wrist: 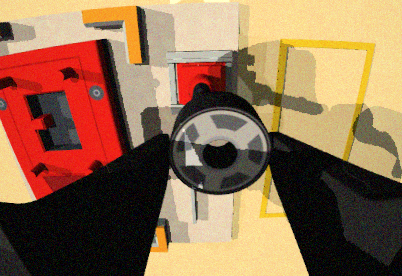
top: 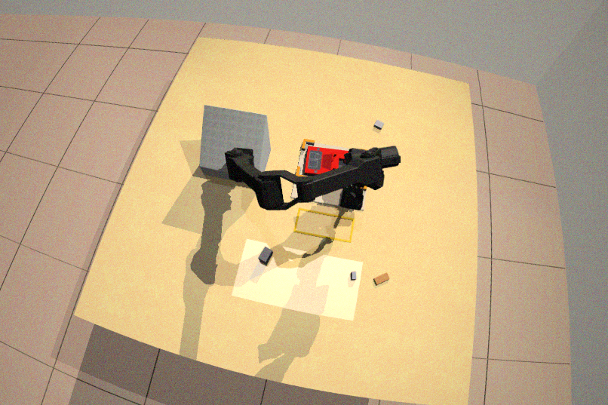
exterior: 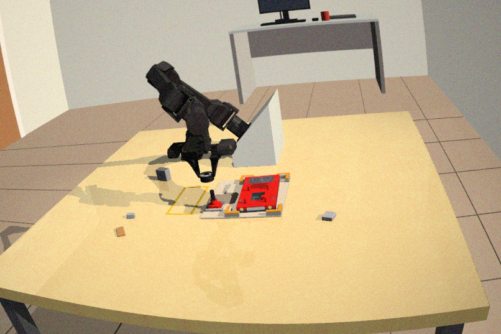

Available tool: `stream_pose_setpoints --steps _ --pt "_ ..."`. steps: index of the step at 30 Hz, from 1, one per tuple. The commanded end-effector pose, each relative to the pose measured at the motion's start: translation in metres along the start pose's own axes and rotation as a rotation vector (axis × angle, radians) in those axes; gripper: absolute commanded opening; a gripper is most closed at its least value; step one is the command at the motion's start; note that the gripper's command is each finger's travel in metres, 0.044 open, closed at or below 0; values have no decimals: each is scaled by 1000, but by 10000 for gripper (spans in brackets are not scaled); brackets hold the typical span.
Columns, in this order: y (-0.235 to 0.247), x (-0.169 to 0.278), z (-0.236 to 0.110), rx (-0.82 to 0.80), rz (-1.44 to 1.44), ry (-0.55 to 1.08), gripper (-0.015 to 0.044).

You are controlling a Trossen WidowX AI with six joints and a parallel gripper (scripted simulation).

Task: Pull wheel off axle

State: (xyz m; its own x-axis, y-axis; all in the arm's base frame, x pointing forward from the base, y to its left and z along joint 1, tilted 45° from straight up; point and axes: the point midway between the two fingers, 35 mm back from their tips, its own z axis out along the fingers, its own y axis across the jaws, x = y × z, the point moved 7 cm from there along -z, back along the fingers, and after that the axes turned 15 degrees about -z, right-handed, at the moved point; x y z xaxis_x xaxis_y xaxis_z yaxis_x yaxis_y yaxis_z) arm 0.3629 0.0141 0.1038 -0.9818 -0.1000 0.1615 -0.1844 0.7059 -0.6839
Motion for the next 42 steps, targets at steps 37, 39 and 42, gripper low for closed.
stream_pose_setpoints --steps 37,39,42 --pt "-78 81 0 4 4 5 0" --pt "-79 81 6 4 4 5 0" --pt "-79 82 12 4 4 5 0"
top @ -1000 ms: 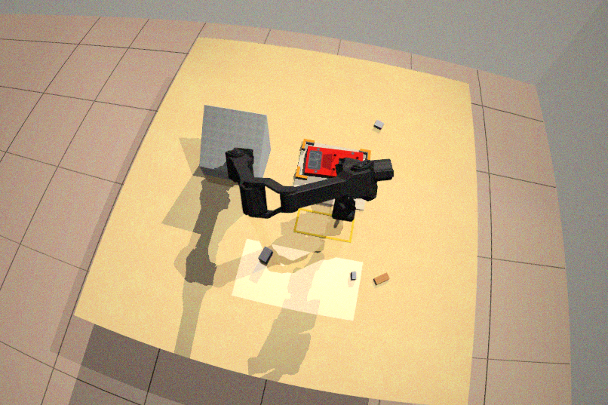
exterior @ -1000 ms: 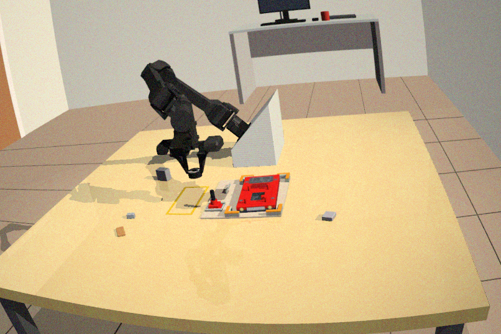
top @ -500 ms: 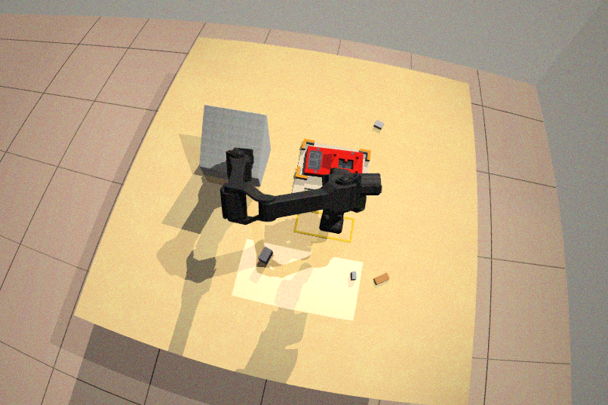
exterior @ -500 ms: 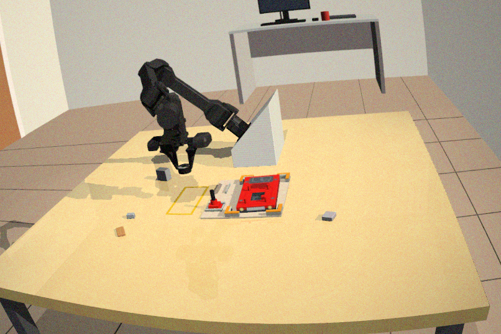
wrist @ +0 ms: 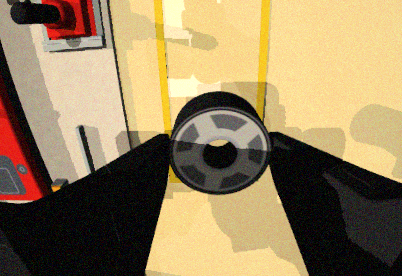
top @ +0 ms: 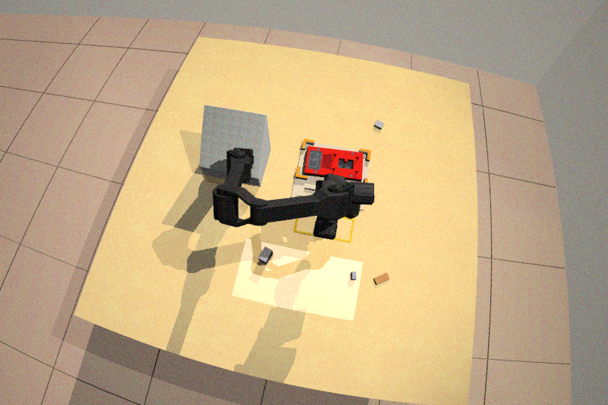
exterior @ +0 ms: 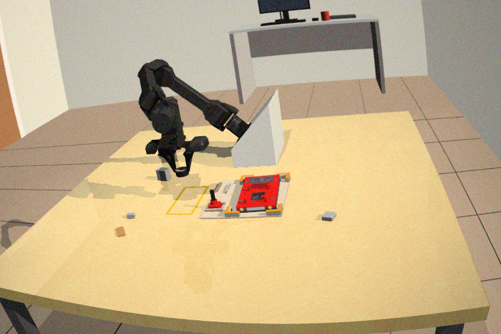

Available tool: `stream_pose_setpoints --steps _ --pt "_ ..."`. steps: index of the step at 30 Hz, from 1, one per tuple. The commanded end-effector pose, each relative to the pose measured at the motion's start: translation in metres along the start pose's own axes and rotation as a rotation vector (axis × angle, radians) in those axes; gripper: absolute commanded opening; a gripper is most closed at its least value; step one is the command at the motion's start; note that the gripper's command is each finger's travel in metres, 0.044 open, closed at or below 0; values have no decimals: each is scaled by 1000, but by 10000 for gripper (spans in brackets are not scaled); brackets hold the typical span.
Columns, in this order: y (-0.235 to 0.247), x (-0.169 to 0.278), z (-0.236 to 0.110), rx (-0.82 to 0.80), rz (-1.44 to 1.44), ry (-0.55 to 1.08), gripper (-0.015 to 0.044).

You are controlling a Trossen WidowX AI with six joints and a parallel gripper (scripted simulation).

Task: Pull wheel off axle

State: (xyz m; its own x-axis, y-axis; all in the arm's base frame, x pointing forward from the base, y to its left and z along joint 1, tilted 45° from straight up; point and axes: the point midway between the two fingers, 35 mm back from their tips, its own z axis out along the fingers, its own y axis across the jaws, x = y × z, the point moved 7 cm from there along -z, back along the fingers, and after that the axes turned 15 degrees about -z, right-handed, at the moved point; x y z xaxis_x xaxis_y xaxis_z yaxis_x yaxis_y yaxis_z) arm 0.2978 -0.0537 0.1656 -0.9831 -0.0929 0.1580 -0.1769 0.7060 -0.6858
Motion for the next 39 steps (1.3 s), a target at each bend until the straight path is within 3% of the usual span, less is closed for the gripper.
stream_pose_setpoints --steps 1,17,22,33,39 --pt "0 1 7 3 -3 2 0" --pt "-1 1 87 7 -3 3 0" --pt "-1 2 90 8 -3 3 0" --pt "-2 2 85 5 2 3 289" --pt "-1 0 44 3 -1 2 300"
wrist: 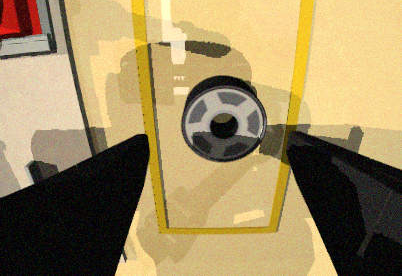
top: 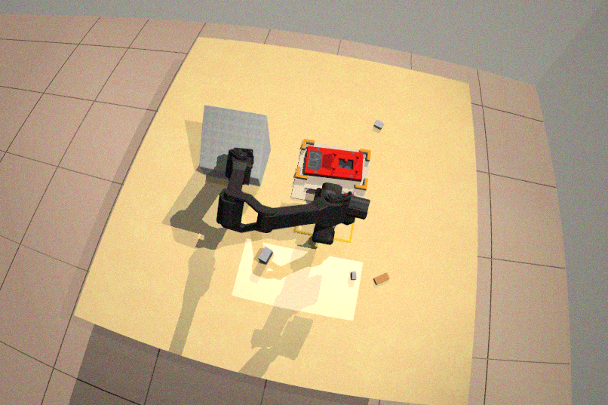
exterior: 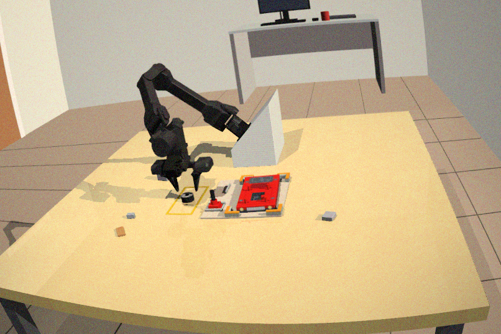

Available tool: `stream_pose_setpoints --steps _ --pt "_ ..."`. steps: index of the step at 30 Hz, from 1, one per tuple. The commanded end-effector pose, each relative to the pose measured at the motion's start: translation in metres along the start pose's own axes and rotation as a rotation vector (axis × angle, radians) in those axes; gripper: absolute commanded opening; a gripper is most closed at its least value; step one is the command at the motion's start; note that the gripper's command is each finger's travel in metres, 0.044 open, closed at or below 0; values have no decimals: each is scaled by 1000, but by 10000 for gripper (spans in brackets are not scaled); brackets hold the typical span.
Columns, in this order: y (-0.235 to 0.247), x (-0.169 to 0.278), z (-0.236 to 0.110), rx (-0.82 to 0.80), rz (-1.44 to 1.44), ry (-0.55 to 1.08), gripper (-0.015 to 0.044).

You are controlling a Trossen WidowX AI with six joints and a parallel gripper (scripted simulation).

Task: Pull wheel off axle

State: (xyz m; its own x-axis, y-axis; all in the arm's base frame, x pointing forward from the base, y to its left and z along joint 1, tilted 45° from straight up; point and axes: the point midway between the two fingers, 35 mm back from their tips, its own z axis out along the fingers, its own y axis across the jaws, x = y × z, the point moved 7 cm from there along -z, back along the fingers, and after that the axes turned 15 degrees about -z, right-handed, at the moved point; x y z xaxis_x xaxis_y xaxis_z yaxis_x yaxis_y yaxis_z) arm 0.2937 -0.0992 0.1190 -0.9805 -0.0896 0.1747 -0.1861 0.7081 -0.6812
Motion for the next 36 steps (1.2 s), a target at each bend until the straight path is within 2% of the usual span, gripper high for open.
stream_pose_setpoints --steps 1,4,6,9,10,15,36 --pt "-1 0 -30 8 7 -12 300" --pt "-1 1 -38 9 6 -12 300" --pt "6 2 -35 2 -2 -19 353" --pt "26 22 -54 -6 -2 -18 431" --pt "33 30 -61 -7 -1 -17 440" --pt "58 67 -83 3 1 -9 440" --pt "58 68 -83 4 2 -8 440"
